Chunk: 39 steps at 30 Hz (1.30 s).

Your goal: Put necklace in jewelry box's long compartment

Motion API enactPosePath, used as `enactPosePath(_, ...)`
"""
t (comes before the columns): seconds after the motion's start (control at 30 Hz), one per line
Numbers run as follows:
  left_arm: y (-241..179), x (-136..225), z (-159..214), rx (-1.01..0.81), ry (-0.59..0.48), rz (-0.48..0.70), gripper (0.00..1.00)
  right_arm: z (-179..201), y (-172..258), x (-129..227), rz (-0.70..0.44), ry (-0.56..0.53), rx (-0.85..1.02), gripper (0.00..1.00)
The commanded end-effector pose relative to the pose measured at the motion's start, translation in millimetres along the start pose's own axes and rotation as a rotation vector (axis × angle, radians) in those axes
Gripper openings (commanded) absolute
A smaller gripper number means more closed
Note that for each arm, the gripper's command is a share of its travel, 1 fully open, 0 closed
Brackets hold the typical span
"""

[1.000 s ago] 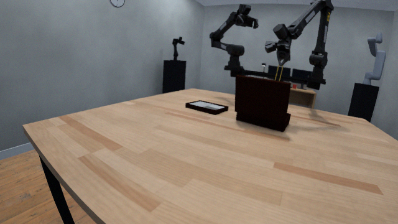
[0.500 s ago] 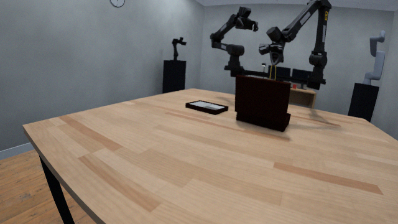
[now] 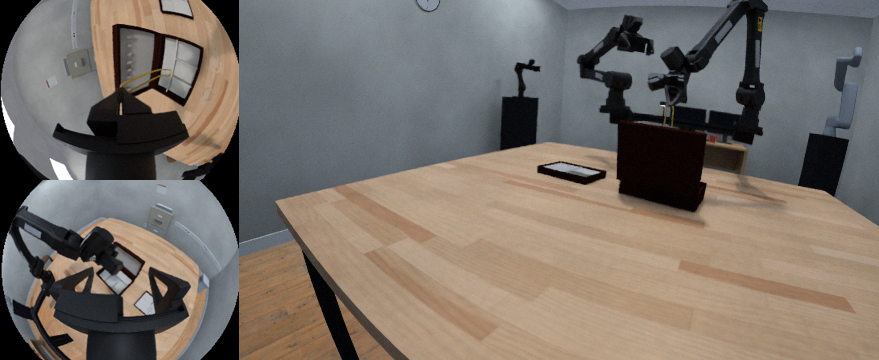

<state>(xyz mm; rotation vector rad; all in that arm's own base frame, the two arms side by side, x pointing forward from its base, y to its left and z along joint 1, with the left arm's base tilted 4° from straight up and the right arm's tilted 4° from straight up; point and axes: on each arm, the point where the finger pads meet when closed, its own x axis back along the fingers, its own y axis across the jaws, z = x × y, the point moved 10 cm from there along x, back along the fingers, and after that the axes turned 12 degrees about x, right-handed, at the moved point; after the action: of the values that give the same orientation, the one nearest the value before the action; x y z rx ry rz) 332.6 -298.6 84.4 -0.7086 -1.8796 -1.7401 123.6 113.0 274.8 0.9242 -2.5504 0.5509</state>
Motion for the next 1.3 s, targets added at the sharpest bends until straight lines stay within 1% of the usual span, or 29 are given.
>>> enactPosePath(0.0, 15, -6, -25, 0.019, -0.046, -0.059, 0.00, 2, -2, -1, 0.015, -0.024, 0.002, 1.00)
enactPosePath(0.1, 2, -16, -21, 0.013, -0.040, -0.059, 0.00, 4, -2, -3, 0.016, -0.025, 0.002, 1.00)
enactPosePath(0.2, -10, -31, -12, 0.015, -0.025, -0.056, 0.00, 1, -3, -2, 0.017, -0.029, 0.000, 1.00)
enactPosePath(0.23, -13, -35, -12, 0.015, -0.025, -0.056, 0.00, -5, -4, 2, 0.020, -0.043, -0.002, 1.00)
enactPosePath(0.33, -22, -45, -9, 0.016, -0.023, -0.055, 0.00, -5, -4, 2, 0.020, -0.043, -0.002, 1.00)
enactPosePath(0.43, -19, -43, -12, 0.025, -0.035, -0.065, 0.00, -5, -4, 2, 0.020, -0.043, -0.002, 1.00)
enactPosePath(0.5, -17, -50, -17, 0.031, -0.043, -0.074, 0.00, -5, -4, 2, 0.020, -0.043, -0.002, 1.00)
enactPosePath(0.63, -26, -58, -14, 0.028, -0.035, -0.064, 0.00, -4, -2, 1, 0.010, -0.029, -0.004, 1.00)
enactPosePath(0.73, -20, -53, -17, 0.038, -0.046, -0.077, 0.00, -4, -2, 1, 0.010, -0.029, -0.004, 1.00)
enactPosePath(0.97, -19, -55, -15, 0.033, -0.039, -0.071, 0.00, -4, -2, 1, 0.010, -0.029, -0.004, 1.00)
enactPosePath(1.07, -33, -64, -4, 0.016, -0.022, -0.049, 0.00, -4, -2, 1, 0.010, -0.029, -0.004, 1.00)
enactPosePath(1.2, -42, -71, 5, 0.014, -0.020, -0.046, 0.00, -4, -2, 1, 0.010, -0.029, -0.004, 1.00)
enactPosePath(1.27, -53, -75, 17, 0.007, -0.012, -0.035, 0.00, -4, -2, 1, 0.010, -0.029, -0.004, 1.00)
